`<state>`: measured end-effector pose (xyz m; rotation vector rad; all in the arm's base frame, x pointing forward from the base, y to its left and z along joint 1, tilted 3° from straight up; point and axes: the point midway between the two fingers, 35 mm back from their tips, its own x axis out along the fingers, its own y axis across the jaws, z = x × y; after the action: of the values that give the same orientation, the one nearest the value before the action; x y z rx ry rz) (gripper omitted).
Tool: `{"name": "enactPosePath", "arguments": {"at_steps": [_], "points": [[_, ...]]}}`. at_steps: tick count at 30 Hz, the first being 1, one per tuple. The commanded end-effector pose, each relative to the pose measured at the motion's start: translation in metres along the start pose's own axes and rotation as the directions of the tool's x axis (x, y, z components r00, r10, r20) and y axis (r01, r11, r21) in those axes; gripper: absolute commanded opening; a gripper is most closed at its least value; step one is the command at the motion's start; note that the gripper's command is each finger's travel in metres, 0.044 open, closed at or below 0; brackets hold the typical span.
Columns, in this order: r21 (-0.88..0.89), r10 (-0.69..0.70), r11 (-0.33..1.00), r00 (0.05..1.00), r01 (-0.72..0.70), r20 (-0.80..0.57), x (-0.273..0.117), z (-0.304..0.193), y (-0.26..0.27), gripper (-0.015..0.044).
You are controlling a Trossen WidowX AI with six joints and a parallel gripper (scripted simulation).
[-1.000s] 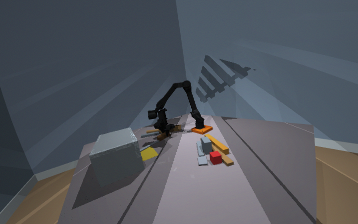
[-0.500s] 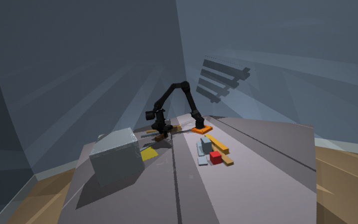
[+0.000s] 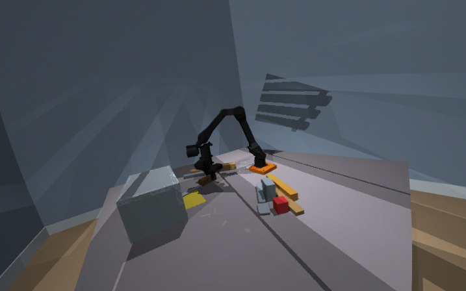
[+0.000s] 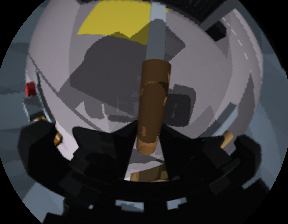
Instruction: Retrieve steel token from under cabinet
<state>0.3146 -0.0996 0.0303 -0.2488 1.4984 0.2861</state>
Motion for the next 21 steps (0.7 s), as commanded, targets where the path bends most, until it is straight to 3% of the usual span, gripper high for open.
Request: {"name": "enactPosePath", "arguments": {"at_steps": [1,21], "points": [[0.001,-0.002,1.000,1.000,0.002,0.000,0.000,0.007,-0.001,0.0000],[0.001,-0.002,1.000,1.000,0.002,0.002,-0.001,0.031,-0.001,0.0000]]}}
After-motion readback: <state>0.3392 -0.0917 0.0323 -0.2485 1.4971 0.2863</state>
